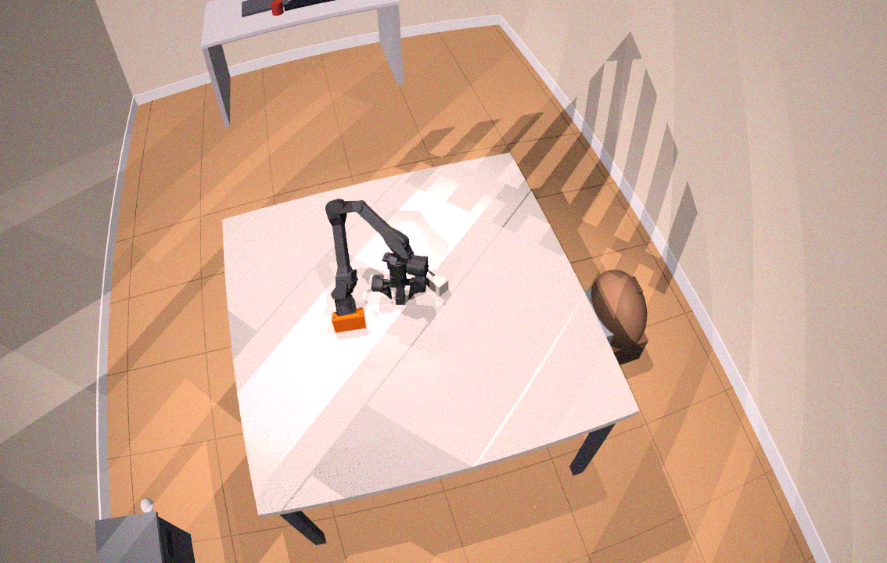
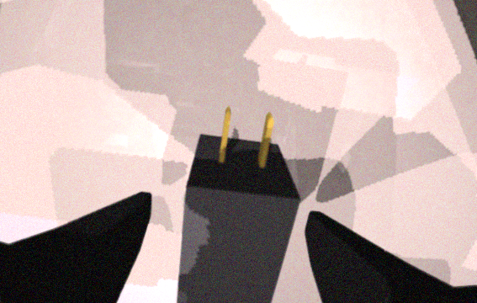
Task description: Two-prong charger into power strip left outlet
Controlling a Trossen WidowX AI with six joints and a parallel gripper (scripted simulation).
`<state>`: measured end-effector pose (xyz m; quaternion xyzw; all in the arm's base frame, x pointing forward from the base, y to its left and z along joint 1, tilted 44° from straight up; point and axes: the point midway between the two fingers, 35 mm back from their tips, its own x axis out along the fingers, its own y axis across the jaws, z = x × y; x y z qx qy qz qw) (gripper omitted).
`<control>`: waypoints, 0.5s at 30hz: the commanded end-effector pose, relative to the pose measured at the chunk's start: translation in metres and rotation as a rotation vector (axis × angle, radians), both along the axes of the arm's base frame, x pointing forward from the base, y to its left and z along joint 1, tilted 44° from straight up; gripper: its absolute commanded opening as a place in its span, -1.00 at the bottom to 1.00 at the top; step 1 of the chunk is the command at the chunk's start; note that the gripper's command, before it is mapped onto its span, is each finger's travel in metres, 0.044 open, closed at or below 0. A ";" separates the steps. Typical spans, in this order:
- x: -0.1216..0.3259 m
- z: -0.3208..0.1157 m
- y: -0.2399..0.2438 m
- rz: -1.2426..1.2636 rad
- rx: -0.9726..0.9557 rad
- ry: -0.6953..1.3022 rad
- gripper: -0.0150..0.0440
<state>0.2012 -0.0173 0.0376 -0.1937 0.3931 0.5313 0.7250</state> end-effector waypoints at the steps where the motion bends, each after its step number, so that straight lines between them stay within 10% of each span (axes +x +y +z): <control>1: 0.000 0.000 0.000 0.001 0.000 -0.001 0.20; 15: -0.001 0.007 -0.007 0.000 -0.002 0.000 -0.49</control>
